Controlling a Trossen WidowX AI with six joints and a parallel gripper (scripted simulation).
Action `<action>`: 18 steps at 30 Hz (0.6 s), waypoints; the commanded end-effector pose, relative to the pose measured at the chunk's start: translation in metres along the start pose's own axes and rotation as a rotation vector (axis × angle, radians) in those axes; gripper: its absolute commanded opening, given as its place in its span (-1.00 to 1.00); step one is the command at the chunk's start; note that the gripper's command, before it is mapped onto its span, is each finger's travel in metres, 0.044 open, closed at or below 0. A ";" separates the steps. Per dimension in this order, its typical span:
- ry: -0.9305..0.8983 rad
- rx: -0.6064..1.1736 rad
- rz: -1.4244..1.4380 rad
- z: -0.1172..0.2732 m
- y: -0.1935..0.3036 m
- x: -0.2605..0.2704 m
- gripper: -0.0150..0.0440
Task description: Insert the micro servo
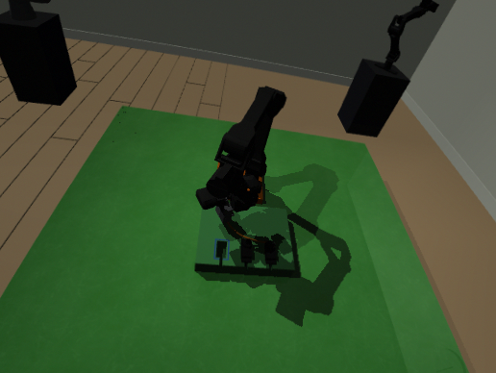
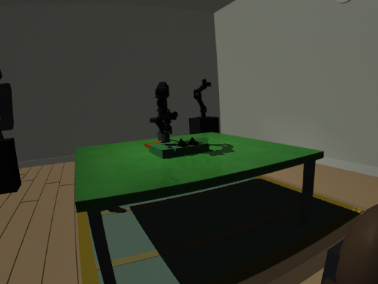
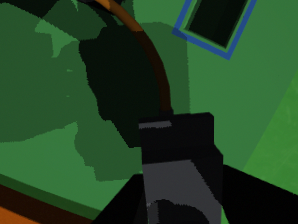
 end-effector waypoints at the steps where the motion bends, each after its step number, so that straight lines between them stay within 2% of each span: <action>1: 0.007 0.001 -0.147 0.001 0.000 -0.001 -0.49; 10: 0.007 0.000 -0.446 0.001 0.000 -0.001 -0.49; 18: 0.007 0.000 -0.468 0.001 0.000 -0.001 -0.49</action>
Point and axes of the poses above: the point midway between the two fingers, 35 mm back from their tips, its own z axis back along the fingers, its own x axis across the jaws, y = z × x, the point moved 8 cm from there along z, back along the fingers, and after that the axes turned 9 degrees about z, right-handed, at the moved point
